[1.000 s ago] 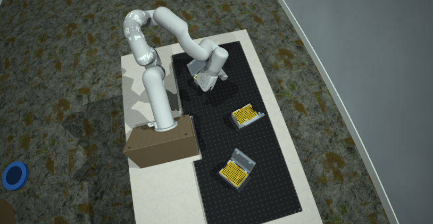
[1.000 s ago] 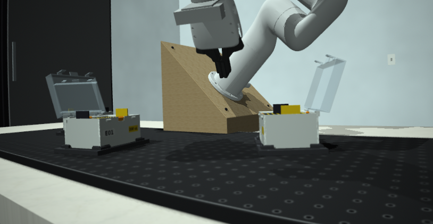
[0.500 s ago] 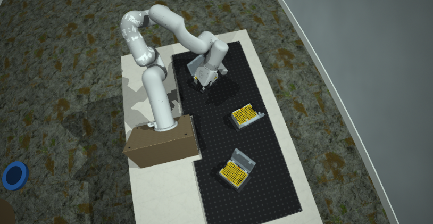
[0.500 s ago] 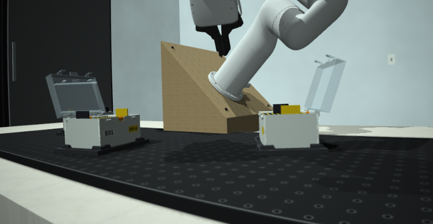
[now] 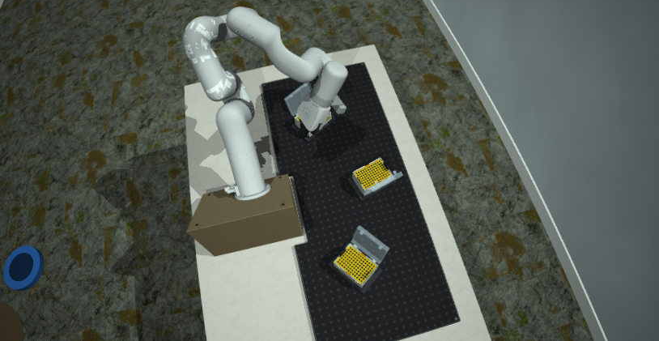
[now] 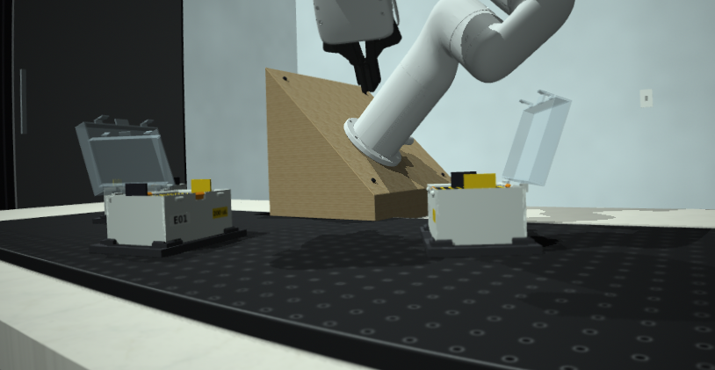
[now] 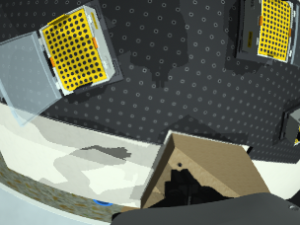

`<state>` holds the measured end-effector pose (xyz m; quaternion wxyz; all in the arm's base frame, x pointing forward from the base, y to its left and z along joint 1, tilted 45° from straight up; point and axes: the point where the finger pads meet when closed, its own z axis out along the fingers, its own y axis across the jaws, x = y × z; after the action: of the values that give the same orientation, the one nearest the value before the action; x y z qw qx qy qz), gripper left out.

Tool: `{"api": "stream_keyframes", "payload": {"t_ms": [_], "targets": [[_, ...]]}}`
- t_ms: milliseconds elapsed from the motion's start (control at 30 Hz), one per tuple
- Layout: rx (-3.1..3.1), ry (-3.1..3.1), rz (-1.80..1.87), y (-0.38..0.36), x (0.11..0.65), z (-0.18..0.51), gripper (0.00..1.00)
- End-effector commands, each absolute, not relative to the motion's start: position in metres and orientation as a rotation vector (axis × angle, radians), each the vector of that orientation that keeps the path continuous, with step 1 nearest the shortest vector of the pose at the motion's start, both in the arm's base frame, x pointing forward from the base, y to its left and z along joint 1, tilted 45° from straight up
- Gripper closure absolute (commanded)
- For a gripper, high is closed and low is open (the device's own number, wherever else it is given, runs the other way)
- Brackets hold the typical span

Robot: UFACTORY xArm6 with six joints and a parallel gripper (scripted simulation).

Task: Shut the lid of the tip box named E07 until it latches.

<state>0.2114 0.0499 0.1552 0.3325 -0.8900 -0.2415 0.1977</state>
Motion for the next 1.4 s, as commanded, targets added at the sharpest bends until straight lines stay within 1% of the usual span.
{"api": "stream_keyframes", "payload": {"t_ms": [0, 333, 767, 1133, 1367], "targets": [[-2.327, -0.631, 0.513, 0.049, 0.212, 0.156, 1.0], [-2.336, -0.946, 0.374, 0.076, 0.219, 0.185, 1.0], [-2.336, -0.951, 0.371, 0.12, 0.229, 0.232, 1.0], [-2.336, -0.951, 0.371, 0.14, 0.234, 0.254, 1.0], [-2.265, -1.155, 0.214, 0.16, 0.226, 0.275, 1.0]]}}
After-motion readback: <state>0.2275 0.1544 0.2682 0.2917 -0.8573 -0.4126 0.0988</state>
